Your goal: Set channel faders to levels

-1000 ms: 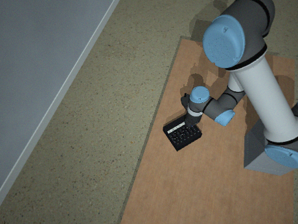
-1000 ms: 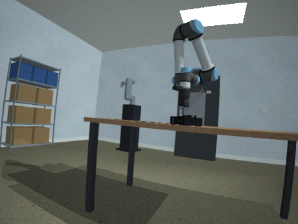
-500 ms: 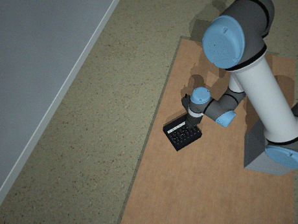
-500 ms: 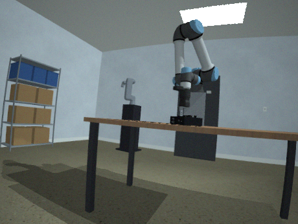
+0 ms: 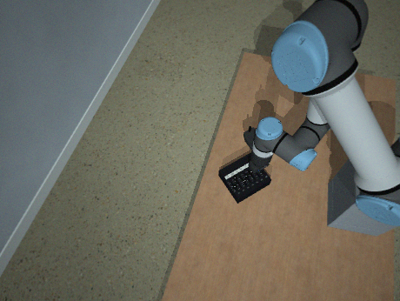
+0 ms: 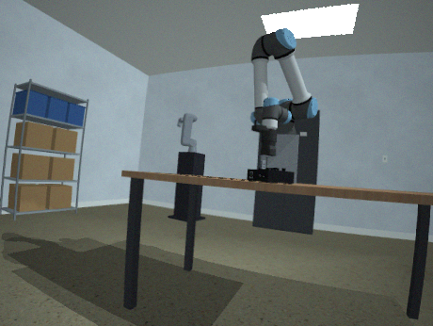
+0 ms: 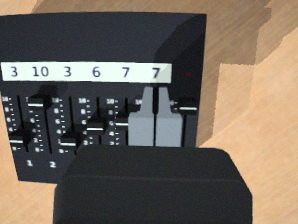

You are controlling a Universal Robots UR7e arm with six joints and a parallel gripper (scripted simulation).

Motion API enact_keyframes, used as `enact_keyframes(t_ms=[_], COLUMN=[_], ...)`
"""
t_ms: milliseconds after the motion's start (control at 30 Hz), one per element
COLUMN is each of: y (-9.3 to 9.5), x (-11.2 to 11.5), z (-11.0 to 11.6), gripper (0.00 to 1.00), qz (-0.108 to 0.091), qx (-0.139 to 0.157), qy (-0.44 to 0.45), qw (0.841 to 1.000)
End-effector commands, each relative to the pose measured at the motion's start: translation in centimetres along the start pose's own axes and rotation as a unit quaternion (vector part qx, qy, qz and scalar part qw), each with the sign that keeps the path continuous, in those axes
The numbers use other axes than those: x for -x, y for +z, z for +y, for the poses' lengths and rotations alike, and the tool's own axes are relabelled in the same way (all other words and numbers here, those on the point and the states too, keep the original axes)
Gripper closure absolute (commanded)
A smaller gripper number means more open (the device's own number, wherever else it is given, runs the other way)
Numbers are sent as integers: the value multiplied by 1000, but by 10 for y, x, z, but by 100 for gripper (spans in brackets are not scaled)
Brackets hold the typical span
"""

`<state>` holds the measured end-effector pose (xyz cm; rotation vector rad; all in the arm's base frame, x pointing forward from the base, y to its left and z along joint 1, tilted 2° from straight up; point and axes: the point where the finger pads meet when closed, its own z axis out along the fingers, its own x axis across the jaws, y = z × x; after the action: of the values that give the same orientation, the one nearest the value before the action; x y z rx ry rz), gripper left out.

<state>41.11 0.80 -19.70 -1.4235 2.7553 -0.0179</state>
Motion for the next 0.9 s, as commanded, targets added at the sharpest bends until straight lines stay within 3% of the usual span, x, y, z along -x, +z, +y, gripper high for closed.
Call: enact_keyframes(t_ms=[0,867], y=[0,0], x=[0,0], z=[0,-6], gripper=[100,100], qz=[0,0], qx=[0,0], qy=[0,0], qw=[1000,1000])
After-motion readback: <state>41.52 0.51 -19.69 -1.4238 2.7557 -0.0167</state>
